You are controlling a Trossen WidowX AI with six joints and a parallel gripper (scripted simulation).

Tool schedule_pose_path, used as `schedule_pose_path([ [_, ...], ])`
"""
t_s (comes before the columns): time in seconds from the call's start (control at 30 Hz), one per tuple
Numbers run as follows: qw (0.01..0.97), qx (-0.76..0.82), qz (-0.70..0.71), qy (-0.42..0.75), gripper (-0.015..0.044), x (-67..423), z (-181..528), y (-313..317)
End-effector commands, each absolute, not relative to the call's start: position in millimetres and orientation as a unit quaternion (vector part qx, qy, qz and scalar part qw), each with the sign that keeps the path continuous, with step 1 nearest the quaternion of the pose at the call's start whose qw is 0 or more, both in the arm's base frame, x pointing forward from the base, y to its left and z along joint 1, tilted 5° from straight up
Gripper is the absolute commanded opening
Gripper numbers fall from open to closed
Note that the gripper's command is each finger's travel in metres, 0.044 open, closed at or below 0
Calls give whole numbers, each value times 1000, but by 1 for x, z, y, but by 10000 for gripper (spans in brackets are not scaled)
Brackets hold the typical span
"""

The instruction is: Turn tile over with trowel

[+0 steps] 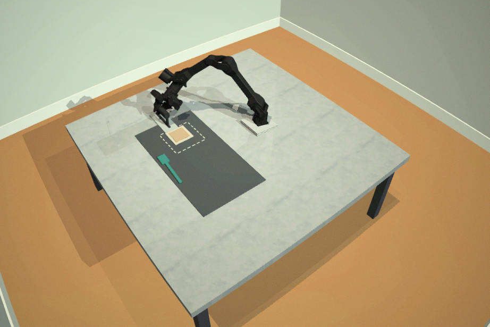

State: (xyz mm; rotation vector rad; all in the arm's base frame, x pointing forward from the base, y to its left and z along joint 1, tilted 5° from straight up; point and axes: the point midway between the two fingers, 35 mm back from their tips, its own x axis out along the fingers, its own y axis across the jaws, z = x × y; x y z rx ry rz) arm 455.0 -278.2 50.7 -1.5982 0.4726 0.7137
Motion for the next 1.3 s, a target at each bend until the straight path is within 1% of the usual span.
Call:
schedule_pose_path([
  [0.0, 619, -691, 314, 202, 0, 457, 54, -276],
  [0.7, 619, -691, 314, 202, 0, 464, 91, -304],
  [1.27, 611, -681, 339, 221, 0, 503, 86, -213],
])
